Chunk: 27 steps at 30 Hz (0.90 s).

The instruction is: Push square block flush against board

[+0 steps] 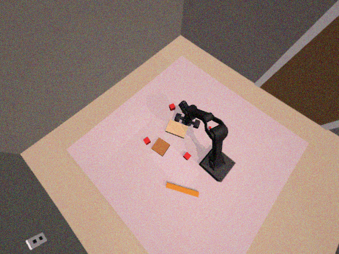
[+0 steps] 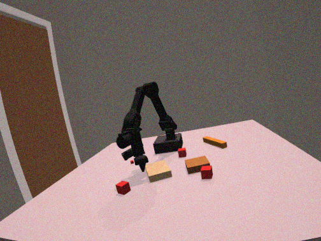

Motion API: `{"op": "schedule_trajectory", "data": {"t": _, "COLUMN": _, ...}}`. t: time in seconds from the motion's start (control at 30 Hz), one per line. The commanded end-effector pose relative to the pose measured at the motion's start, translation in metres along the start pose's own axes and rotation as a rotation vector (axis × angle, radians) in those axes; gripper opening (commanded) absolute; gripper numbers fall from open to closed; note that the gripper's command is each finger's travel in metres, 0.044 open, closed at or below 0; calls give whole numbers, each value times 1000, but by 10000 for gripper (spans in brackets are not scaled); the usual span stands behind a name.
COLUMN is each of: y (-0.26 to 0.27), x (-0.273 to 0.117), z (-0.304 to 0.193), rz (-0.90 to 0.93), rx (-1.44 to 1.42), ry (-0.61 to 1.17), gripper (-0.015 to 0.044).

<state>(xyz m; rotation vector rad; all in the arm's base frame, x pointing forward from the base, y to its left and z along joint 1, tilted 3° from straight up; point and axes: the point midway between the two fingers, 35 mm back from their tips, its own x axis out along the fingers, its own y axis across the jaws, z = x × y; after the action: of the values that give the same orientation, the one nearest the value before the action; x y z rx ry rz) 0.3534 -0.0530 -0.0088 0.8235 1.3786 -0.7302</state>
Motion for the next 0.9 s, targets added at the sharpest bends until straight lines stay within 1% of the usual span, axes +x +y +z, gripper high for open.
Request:
{"op": "schedule_trajectory", "data": {"t": 0.0, "y": 1, "x": 0, "z": -9, "rz": 1, "rx": -3, "ry": 6, "gripper": 0}}
{"op": "schedule_trajectory", "data": {"t": 0.87, "y": 5, "x": 0, "z": -42, "rz": 1, "rx": -3, "ry": 9, "gripper": 0}}
